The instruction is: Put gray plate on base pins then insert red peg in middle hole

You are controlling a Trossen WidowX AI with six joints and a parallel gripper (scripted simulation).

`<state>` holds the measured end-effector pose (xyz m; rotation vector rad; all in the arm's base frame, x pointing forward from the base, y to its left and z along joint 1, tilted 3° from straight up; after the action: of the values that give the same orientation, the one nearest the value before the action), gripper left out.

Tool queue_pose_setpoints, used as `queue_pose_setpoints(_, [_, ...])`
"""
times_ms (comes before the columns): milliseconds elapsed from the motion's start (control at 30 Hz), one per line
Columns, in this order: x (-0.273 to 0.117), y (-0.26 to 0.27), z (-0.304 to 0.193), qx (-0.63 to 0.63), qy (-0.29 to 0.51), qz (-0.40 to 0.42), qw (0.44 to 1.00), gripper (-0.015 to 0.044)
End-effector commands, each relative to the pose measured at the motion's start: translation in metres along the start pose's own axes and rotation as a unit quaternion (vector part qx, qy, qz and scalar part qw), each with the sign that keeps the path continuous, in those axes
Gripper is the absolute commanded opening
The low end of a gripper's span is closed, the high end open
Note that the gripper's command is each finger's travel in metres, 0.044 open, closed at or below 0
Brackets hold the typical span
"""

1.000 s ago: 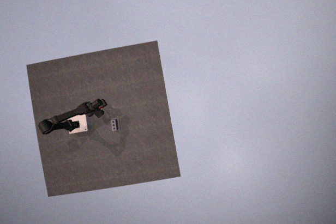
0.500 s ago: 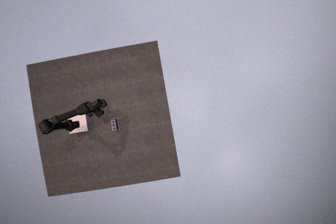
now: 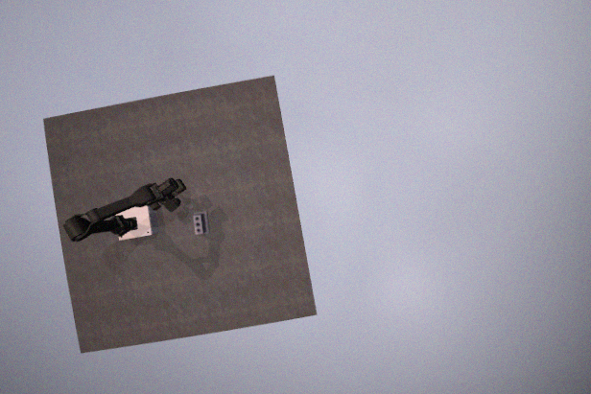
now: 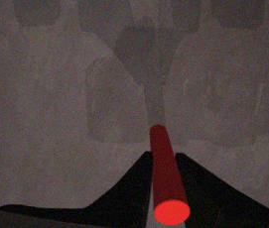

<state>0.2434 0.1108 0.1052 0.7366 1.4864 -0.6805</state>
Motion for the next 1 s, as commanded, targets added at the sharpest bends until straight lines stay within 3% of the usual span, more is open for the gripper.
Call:
queue_pose_setpoints(0, [-0.010,0.003,0.001,0.001,0.000,0.006,1.000,0.0000])
queue_pose_setpoints(767, [-0.082,0.006,0.002,0.001,0.000,0.006,1.000,0.0000])
queue_pose_setpoints(967, [-0.071,0.008,0.014,0.002,0.000,0.000,1.000,0.0000])
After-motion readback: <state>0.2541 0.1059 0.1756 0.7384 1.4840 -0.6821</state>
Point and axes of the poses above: the point midway between the two fingers, 35 mm back from their tips, its own x axis out along the fingers, its own y axis across the jaws, z = x × y, the point moved 9 cm from there along -x, back along the fingers, and after that the axes turned 13 degrees about -x, right-handed, at the moved point
